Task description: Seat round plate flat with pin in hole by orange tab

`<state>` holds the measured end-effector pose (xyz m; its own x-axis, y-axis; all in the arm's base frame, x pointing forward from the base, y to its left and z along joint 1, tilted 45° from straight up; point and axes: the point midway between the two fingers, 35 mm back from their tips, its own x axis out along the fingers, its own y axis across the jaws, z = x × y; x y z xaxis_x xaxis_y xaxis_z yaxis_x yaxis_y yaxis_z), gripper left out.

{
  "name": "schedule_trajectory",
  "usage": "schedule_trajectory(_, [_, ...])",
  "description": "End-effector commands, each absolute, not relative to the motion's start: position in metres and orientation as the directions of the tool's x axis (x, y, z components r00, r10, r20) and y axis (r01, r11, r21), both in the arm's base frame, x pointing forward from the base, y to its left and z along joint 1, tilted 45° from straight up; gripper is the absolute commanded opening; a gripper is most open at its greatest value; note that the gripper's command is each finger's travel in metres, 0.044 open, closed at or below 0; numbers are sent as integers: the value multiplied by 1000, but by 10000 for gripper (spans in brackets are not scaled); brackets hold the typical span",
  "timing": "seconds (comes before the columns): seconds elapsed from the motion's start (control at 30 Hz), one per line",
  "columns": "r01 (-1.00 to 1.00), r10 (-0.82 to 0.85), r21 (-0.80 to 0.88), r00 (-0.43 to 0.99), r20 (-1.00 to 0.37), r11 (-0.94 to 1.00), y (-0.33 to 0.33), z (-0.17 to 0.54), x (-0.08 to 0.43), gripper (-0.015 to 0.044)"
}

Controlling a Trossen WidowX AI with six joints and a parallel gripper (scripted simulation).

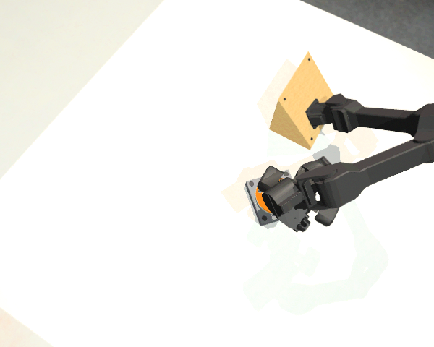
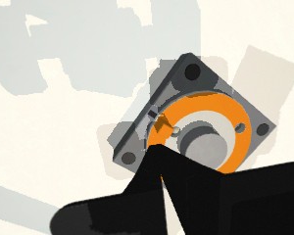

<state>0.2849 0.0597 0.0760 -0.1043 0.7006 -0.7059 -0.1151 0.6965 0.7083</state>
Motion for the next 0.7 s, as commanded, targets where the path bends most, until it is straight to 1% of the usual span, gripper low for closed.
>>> schedule_trajectory(0.0, [-118, 697, 704, -101, -710, 701, 47, 88, 287, 0])
schedule_trajectory(0.13, [-118, 697, 704, -102, -710, 700, 39, 97, 289, 0])
schedule_trajectory(0.67, [-115, 700, 707, -97, -707, 698, 45, 91, 288, 0])
